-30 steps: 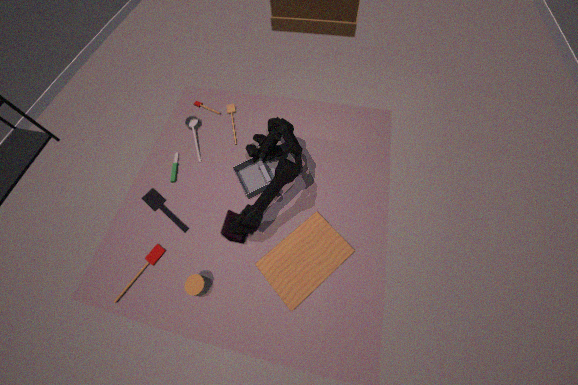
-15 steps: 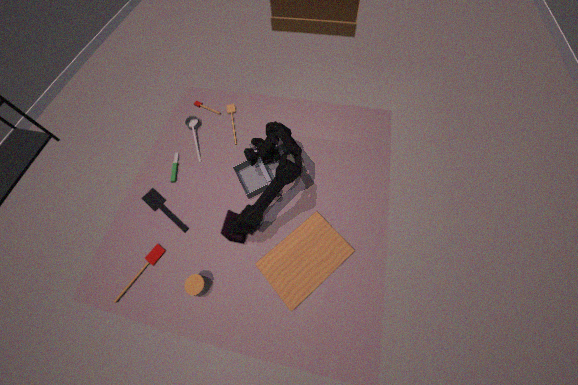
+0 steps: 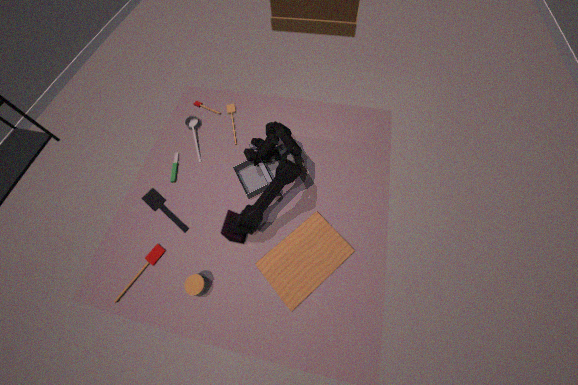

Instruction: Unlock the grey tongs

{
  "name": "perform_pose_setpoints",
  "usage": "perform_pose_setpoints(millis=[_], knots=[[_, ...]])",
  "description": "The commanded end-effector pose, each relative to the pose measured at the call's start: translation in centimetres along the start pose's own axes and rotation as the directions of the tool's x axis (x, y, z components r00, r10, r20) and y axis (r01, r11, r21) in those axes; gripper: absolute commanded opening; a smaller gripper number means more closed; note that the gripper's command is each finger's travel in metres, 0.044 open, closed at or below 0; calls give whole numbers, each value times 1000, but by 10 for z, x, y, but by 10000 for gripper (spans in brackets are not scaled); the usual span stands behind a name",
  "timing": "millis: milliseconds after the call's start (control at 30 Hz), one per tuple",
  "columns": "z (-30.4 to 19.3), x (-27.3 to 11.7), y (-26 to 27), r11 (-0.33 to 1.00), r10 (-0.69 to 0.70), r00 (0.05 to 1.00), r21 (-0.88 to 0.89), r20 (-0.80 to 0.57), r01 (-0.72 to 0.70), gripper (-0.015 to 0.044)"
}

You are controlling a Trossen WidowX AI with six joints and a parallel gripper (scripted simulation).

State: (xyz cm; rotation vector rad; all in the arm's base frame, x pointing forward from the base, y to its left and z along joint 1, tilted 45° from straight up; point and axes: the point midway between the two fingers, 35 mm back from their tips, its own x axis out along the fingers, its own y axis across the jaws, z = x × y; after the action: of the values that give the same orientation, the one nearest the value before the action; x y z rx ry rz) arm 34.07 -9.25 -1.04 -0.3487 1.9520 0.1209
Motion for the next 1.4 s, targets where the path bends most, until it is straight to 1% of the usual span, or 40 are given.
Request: perform_pose_setpoints(millis=[0,100,167,367,800,900,1067,1367], knots=[[0,-1,0,1000,0,1000,1,0,0,-23],[0,-1,0,1000,0,1000,1,0,0,-102],[1,-8,5,1000,0,1000,0,0,0,-150],[1,-61,43,1000,-1,1000,-4,0,1,-150],[0,-63,45,1000,-15,1000,-5,-3,15,-150],[0,-61,45,997,-71,997,-7,-10,71,-150],[-1,-57,44,977,-211,977,-11,-20,211,-150],[-3,-56,43,888,-459,888,-12,-12,459,-150]])
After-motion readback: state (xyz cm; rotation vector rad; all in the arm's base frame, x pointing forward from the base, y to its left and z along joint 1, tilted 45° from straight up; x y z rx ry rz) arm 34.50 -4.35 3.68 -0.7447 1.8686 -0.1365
